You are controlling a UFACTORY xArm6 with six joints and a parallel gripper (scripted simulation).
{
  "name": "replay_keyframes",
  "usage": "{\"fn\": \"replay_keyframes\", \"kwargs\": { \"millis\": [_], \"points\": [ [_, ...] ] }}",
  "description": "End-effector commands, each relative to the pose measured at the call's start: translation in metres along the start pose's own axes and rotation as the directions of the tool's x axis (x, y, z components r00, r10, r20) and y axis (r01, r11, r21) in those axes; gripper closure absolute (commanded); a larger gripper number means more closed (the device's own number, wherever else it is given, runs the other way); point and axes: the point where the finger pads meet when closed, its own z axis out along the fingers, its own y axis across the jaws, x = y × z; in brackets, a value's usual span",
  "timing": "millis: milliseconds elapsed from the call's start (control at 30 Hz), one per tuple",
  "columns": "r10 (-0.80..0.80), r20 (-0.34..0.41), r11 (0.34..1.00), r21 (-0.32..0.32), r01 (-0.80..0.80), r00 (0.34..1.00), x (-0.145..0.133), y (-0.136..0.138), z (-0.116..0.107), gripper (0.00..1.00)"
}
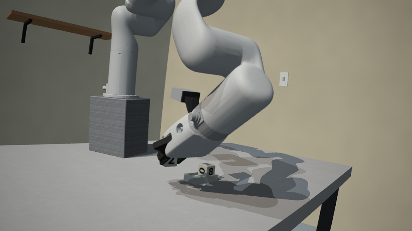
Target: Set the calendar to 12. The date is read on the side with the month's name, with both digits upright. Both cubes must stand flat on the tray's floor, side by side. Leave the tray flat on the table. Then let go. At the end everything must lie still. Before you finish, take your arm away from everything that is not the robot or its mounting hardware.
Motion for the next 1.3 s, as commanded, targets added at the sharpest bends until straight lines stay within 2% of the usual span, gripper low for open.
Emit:
{"fn": "replay_keyframes", "kwargs": {
  "millis": [0,700,1267],
  "points": [
    [0.0,0.004,1.0,0.0,0.0,1.0,-0.008,0.0,0.003,0.71],
    [0.0,0.004,1.0,0.0,0.0,1.0,-0.032,0.0,0.02,0.71],
    [0.0,0.004,1.0,0.0,0.0,1.0,-0.037,0.0,0.024,0.71]
  ]
}}
